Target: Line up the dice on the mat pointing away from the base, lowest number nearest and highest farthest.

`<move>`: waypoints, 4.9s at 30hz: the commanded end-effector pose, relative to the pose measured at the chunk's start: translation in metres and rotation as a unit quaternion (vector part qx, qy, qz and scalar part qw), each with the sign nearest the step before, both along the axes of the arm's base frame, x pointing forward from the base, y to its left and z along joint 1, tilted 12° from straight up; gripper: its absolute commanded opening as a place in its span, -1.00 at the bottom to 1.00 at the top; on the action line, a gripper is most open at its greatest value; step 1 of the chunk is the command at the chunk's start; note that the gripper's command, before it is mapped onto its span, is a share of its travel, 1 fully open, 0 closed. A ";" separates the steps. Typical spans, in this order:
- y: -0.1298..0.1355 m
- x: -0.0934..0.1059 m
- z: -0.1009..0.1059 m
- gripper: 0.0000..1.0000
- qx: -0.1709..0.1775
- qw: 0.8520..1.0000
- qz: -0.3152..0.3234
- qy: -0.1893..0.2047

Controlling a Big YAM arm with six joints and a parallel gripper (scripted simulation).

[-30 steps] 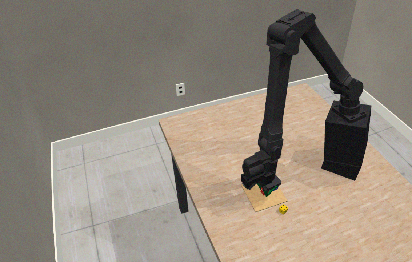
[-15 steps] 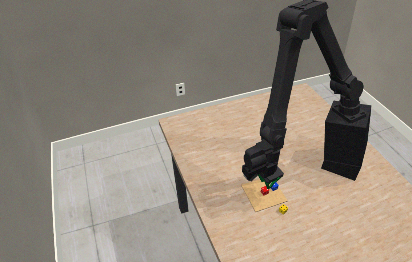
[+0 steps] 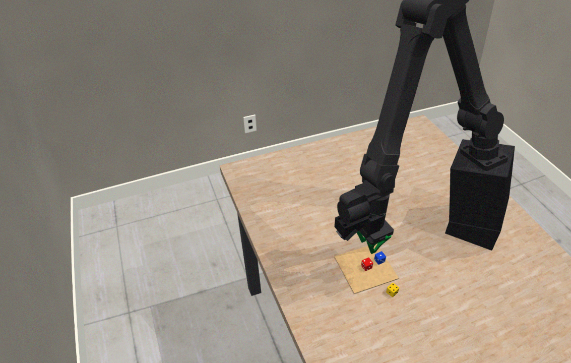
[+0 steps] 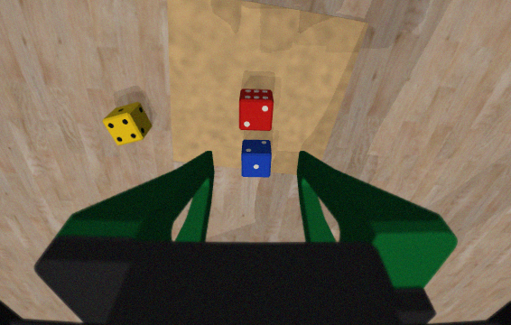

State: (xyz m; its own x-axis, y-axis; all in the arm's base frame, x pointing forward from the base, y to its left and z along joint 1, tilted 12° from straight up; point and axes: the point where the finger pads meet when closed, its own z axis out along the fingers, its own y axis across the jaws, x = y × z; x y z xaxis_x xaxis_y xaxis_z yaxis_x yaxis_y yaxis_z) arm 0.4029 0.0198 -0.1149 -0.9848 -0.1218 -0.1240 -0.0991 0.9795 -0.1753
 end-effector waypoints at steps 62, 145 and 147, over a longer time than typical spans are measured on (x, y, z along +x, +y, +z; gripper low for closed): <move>0.095 -0.010 -0.026 1.00 0.084 0.848 -0.515 -0.091; 0.096 -0.012 -0.059 -0.21 0.093 0.789 -0.598 -0.102; 0.094 -0.014 -0.063 -0.21 0.091 0.789 -0.599 -0.101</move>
